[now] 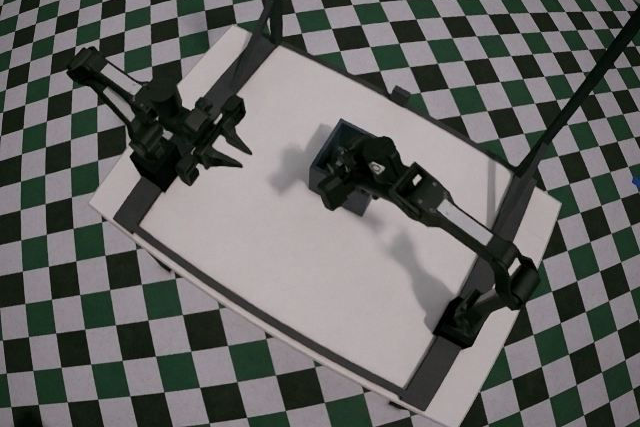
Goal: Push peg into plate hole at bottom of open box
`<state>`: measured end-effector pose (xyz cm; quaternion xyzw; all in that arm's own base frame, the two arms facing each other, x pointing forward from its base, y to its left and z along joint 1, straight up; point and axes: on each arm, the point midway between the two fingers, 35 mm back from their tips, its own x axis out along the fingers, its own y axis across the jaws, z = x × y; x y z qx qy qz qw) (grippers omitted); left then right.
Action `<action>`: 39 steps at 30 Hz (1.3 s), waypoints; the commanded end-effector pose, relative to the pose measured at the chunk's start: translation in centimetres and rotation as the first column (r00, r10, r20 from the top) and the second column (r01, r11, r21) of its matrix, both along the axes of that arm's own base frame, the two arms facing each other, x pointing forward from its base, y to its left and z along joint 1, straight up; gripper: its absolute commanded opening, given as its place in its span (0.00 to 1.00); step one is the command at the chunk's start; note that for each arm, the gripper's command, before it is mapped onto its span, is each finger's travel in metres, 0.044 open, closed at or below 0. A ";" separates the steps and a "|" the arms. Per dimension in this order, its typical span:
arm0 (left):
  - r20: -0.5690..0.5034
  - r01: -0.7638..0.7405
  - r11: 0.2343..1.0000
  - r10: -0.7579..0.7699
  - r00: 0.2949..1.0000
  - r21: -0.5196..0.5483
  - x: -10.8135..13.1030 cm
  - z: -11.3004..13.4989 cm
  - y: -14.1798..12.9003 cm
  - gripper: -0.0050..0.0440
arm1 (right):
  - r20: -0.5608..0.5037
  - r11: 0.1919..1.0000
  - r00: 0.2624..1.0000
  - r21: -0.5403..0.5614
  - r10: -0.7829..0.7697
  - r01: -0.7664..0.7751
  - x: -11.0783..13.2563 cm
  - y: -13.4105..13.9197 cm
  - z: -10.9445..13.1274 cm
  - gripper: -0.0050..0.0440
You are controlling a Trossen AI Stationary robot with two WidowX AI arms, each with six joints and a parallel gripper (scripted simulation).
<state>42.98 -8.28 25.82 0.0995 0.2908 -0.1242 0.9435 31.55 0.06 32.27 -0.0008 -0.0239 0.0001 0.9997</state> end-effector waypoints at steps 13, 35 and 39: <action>0.329 -0.120 0.983 0.160 0.931 -0.138 -5.2 5.2 4.8 0.34 | 0.003 1.000 1.000 0.004 0.000 0.000 0.0 -0.1 0.0 0.36; 0.601 -0.160 0.944 0.308 0.738 -0.287 -12.2 7.4 8.7 0.34 | 0.004 1.000 1.000 0.005 -0.001 0.001 0.0 -0.1 0.1 0.36; 0.599 -0.154 0.947 0.300 0.743 -0.283 -11.9 7.9 8.5 0.34 | 0.004 1.000 1.000 0.005 0.000 0.000 0.0 -0.1 0.1 0.36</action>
